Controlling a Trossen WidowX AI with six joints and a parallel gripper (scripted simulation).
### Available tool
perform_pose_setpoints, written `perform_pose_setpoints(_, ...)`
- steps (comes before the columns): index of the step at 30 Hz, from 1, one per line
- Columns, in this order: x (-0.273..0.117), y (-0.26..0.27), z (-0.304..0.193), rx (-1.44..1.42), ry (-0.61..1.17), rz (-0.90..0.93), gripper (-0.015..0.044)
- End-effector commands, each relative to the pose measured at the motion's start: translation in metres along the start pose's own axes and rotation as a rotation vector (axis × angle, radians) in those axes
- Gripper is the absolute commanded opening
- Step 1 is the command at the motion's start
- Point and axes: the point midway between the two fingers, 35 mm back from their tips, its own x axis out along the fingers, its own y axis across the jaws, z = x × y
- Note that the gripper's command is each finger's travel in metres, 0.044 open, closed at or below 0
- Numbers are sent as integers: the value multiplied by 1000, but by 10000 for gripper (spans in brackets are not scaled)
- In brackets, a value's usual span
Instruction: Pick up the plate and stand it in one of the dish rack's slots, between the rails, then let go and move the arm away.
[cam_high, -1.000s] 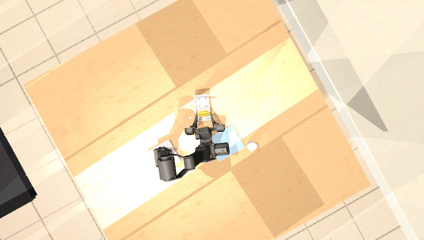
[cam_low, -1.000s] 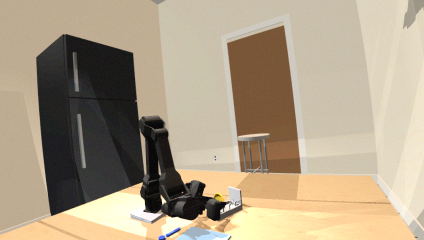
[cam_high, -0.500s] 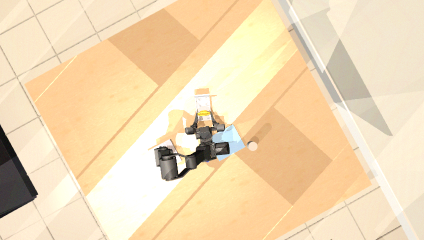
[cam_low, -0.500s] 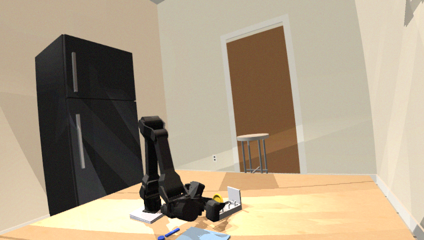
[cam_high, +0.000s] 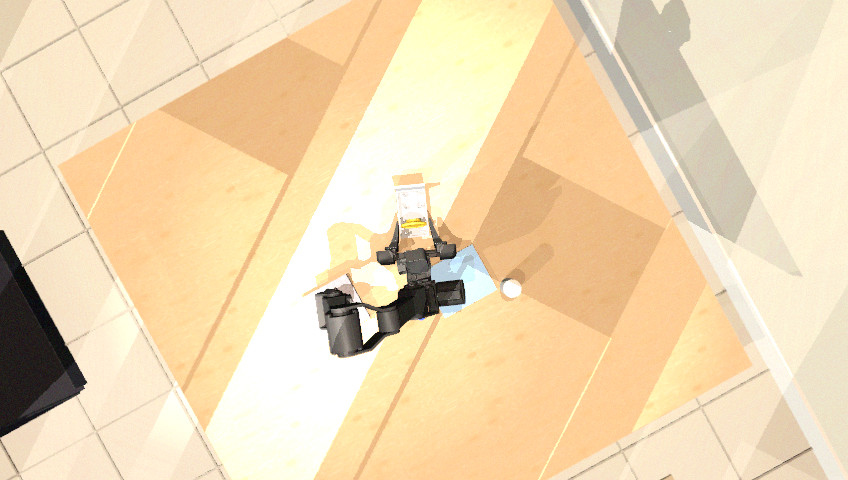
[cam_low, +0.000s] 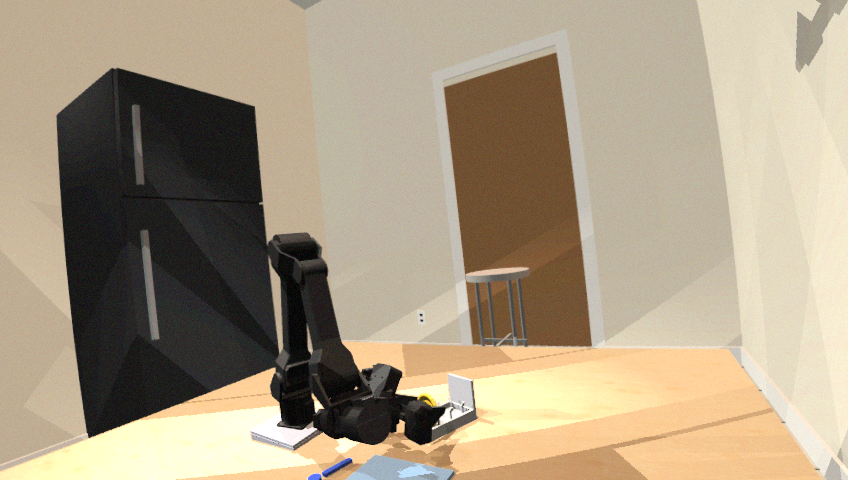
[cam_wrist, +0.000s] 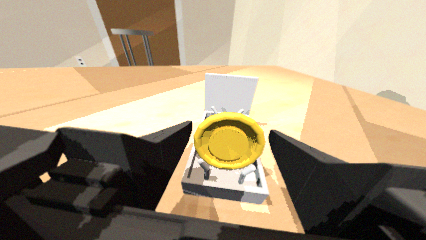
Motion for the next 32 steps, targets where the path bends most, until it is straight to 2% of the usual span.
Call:
perform_pose_setpoints(1,0,0,0,0,0,0,400)
perform_pose_setpoints(6,-1,-2,8,0,-1,0,400)
perform_pose_setpoints(15,-22,-7,112,1,-20,-2,400)
perform_pose_setpoints(21,-24,-11,116,15,-3,-7,400)
perform_pose_setpoints(32,-43,-31,122,246,272,-113,400)
